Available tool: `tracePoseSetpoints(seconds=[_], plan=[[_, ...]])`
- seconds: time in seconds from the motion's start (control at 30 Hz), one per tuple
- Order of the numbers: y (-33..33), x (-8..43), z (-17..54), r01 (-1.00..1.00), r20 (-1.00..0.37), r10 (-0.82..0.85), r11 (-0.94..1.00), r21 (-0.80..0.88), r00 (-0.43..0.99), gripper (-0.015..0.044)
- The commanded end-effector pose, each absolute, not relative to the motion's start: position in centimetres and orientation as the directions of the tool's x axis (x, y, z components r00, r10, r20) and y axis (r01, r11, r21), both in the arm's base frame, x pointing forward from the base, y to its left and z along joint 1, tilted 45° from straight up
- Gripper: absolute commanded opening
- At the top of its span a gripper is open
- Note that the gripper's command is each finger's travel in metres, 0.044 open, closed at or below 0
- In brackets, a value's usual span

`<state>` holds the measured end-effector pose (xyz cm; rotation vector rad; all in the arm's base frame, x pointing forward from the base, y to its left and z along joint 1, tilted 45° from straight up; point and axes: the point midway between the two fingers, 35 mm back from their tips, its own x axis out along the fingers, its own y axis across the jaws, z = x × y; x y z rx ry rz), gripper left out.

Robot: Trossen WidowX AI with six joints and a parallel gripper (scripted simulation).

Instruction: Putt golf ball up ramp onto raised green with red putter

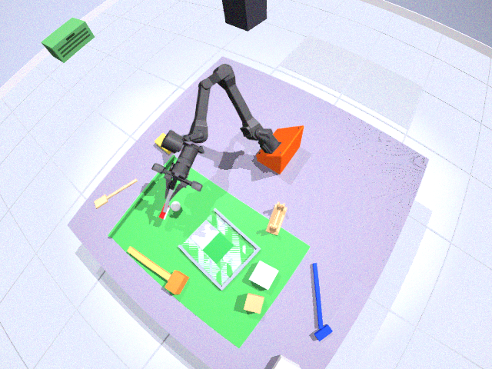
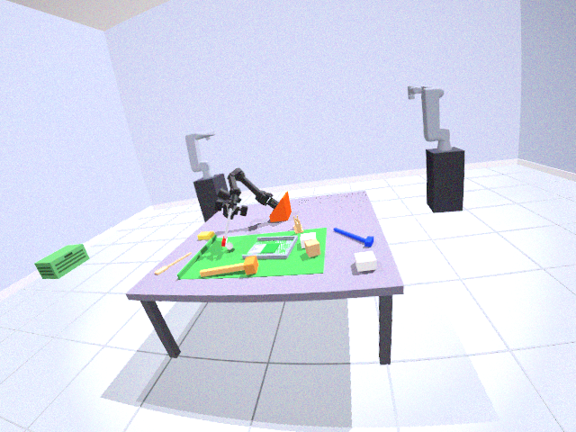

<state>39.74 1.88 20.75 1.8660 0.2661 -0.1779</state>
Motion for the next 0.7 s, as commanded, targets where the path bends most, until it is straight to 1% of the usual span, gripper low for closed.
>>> tracePoseSetpoints(seconds=[0.0, 0.33, 0.67], plan=[[0.5, 39.0, 23.0, 0.185, -0.171, 0.071, -0.423, 0.887, 0.983, 0.0], [-3.3, 36.5, 27.7, -0.03, 0.022, -0.022, -0.697, 0.717, 1.0, 0.0], [-3.8, 36.4, 27.7, -0.044, 0.035, -0.028, -0.711, 0.702, 0.999, 0.0]])
